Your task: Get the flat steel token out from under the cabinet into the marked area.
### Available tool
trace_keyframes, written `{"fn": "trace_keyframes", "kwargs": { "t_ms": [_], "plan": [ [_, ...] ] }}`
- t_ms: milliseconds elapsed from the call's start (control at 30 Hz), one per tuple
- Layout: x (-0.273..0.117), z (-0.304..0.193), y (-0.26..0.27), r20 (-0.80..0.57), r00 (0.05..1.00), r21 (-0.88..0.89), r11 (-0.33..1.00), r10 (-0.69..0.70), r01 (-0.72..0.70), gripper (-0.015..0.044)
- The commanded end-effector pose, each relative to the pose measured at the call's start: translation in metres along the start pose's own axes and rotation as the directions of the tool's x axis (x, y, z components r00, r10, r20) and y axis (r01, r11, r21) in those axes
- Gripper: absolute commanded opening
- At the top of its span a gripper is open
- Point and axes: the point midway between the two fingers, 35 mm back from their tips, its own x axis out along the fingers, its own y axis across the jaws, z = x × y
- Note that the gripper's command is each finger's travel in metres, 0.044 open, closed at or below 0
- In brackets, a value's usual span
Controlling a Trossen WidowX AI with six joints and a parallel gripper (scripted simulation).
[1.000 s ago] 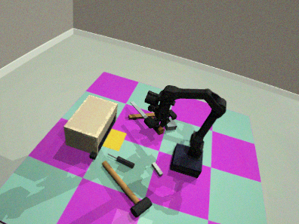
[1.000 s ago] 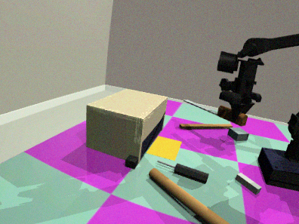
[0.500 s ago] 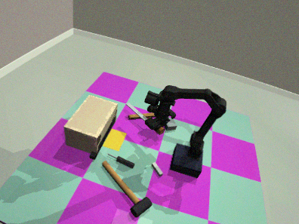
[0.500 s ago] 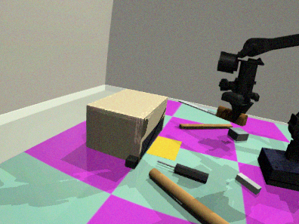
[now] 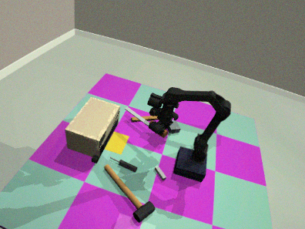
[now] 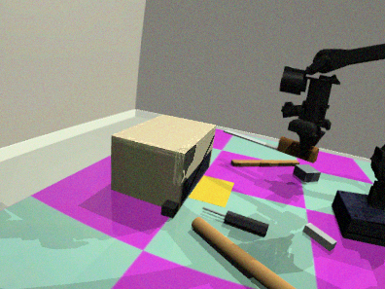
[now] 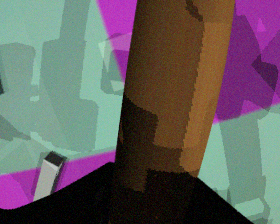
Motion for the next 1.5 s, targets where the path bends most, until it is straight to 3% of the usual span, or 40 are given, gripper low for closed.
{"fn": "trace_keyframes", "kwargs": {
  "t_ms": [0,1467],
  "plan": [
    [-0.0006,0.0008,-0.0009,0.007,1.0,-0.042,0.999,-0.007,0.007,0.0],
    [-0.0006,-0.0001,-0.0001,0.007,1.0,-0.382,0.924,-0.007,0.009,0.0]
  ]
}}
